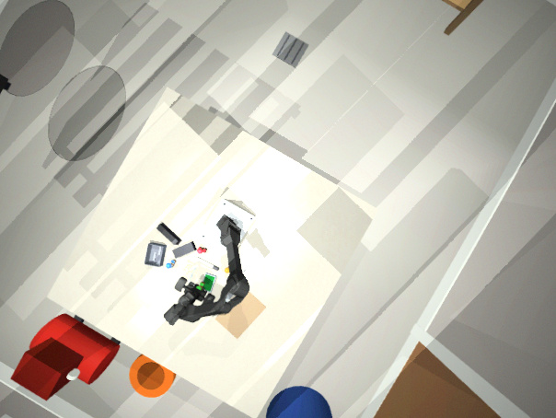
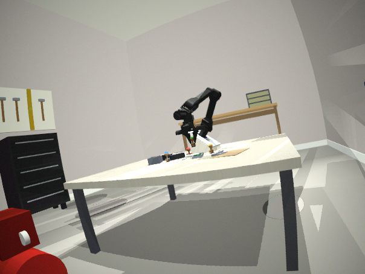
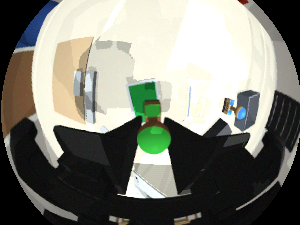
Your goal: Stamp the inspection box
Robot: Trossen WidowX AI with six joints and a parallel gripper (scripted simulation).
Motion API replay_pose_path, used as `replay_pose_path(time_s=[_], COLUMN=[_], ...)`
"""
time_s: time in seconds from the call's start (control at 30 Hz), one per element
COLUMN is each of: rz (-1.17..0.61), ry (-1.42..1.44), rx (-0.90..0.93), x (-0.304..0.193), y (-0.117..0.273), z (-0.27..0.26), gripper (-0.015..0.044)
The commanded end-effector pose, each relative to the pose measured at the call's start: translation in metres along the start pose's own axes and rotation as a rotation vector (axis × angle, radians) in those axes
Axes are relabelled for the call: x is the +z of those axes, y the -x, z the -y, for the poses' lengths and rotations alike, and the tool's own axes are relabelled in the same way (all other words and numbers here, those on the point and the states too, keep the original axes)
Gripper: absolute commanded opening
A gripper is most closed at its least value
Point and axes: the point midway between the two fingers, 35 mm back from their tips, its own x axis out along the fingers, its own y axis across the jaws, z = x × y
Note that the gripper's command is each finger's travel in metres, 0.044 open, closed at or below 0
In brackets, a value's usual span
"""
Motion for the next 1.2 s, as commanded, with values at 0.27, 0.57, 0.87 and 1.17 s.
replay_pose_path(time_s=[0.27, 0.57, 0.87, 1.17], rz=[0.001, 0.001, 0.002, 0.003], ry=[-0.137, -0.186, -0.186, -0.186], rx=[-0.011, -0.007, -0.007, -0.007], x=[0.0, -0.005, -0.005, -0.005], y=[0.003, 0.003, -0.001, -0.007], z=[0.087, 0.118, 0.118, 0.118], gripper=[0.0, 0.0, 0.0, 0.0])
